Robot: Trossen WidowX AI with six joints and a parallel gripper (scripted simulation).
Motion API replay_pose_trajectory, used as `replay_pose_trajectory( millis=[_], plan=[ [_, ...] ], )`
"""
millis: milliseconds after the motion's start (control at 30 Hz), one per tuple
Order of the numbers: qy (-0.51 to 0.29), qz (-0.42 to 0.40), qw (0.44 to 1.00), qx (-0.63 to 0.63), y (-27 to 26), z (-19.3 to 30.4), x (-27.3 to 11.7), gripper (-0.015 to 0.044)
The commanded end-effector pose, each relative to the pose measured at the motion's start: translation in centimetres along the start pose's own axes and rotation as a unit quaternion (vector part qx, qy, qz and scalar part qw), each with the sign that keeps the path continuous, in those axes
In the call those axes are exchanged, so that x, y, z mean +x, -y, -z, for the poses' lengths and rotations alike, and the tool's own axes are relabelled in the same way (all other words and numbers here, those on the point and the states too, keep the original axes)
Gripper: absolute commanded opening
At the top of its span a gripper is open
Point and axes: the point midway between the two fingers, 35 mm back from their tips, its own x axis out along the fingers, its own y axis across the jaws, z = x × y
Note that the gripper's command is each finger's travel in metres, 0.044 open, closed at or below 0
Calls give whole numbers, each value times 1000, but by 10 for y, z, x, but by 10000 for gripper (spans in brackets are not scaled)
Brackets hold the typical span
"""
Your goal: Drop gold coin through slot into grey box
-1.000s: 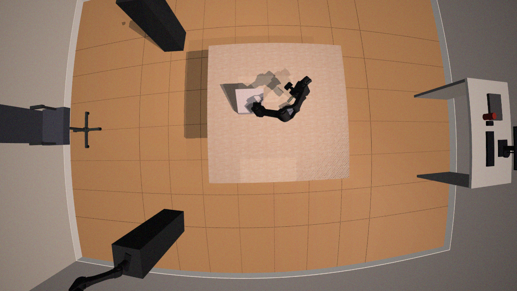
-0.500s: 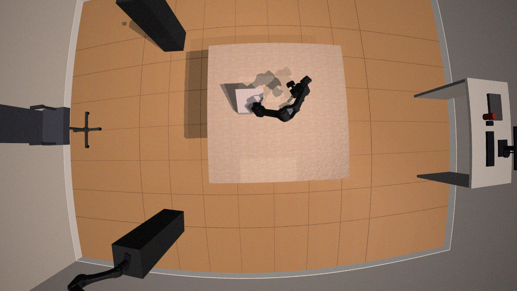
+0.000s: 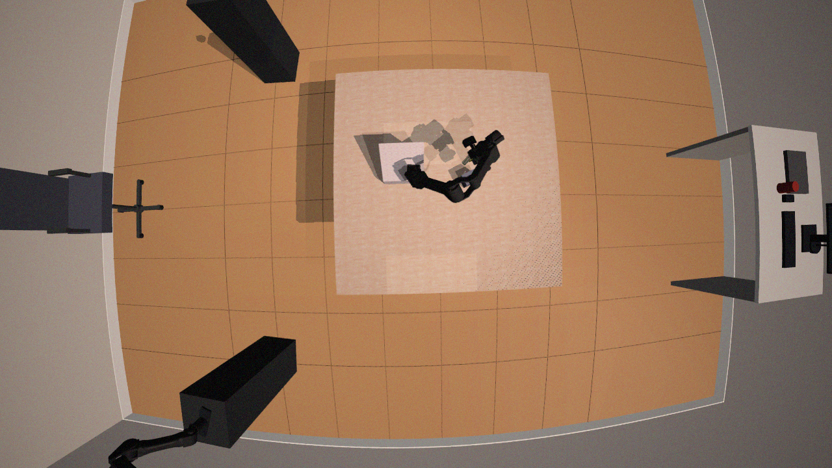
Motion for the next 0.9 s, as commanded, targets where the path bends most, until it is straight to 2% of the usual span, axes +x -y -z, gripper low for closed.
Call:
replay_pose_trajectory(
  millis=[0,867],
  plan=[
    [1,1,1000,-2,11,5,-1,0],
    [-2,5,1000,-2,69,39,0,0]
  ],
)
